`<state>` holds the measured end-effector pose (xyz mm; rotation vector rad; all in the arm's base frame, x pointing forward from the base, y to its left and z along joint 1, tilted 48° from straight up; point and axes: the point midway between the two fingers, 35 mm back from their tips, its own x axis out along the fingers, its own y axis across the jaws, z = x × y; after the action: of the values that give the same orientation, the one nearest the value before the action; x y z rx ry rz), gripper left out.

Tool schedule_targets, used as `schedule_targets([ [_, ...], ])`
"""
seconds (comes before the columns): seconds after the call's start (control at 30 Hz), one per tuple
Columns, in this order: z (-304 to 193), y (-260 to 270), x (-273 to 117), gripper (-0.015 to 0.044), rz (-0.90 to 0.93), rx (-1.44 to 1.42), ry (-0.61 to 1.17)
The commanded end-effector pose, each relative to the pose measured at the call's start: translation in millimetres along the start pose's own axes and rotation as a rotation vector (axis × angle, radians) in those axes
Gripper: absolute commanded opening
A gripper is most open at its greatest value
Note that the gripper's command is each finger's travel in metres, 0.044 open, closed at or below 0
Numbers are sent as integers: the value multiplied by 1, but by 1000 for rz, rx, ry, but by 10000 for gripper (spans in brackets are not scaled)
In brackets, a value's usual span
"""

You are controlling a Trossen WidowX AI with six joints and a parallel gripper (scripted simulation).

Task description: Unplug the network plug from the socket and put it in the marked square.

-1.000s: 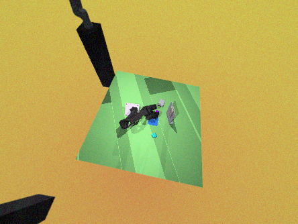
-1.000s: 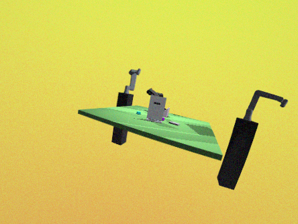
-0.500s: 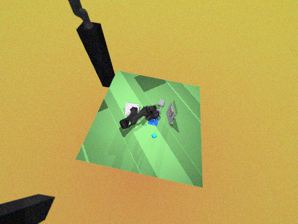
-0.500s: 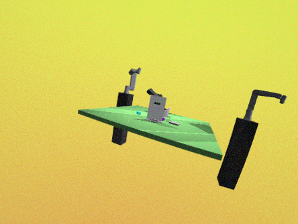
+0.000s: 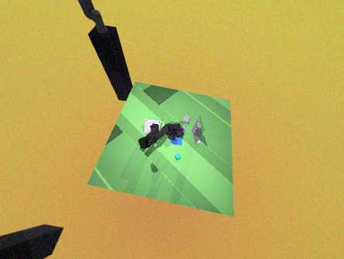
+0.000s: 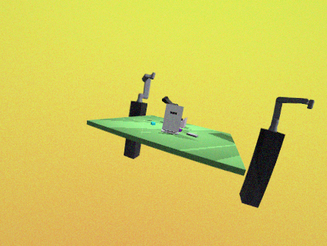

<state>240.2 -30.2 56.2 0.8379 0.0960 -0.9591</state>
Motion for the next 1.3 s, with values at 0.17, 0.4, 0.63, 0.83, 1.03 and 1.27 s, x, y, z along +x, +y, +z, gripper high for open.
schedule_targets([
  [0.17, 0, -7, 7, 0, -3, -8, 2],
  [0.4, 1, -10, 11, 0, 0, -8, 0],
  [0.63, 3, -13, 15, 0, 3, -9, -2],
  [0.83, 4, -16, 18, 0, 6, -11, -4],
  [1.03, 6, -18, 21, 0, 10, -12, -7],
  [1.27, 6, -18, 22, 0, 11, -12, -8],
])
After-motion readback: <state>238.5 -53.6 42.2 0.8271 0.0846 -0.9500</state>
